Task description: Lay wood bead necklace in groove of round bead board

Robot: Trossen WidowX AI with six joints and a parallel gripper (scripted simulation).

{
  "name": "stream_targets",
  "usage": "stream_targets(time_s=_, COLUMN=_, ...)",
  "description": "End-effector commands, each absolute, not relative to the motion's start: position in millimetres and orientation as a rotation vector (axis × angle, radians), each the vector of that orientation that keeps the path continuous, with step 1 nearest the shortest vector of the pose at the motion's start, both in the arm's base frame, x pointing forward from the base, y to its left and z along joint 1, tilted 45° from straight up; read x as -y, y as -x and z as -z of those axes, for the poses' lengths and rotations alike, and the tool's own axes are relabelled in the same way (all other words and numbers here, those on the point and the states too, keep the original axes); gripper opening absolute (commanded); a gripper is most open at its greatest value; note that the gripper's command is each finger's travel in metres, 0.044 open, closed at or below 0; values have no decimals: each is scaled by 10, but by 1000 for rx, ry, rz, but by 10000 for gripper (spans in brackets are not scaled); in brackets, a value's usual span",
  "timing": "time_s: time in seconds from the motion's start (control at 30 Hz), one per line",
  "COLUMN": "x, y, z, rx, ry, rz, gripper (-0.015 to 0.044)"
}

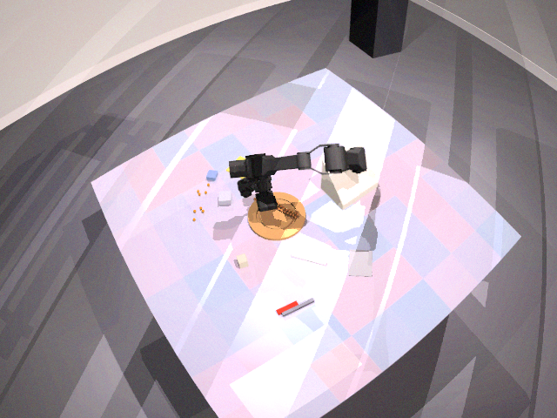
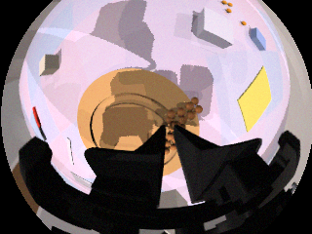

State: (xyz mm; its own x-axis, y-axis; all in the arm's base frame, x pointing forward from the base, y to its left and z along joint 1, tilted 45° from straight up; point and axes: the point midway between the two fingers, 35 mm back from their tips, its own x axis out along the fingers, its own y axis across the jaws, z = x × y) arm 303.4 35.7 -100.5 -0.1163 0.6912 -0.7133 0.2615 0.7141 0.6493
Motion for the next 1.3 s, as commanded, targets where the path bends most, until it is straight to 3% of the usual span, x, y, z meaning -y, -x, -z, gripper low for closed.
stream_targets(time_s=0.0, x=-454, y=-2988, z=916, rx=-1696, ry=-773, rz=-439, gripper=0)
stream_targets(time_s=0.7, x=-573, y=-2950, z=935, rx=-1696, ry=-774, rz=-440, gripper=0)
stream_targets(time_s=1.27, x=-542, y=-2962, z=905, rx=-1696, ry=-771, rz=-438, gripper=440)
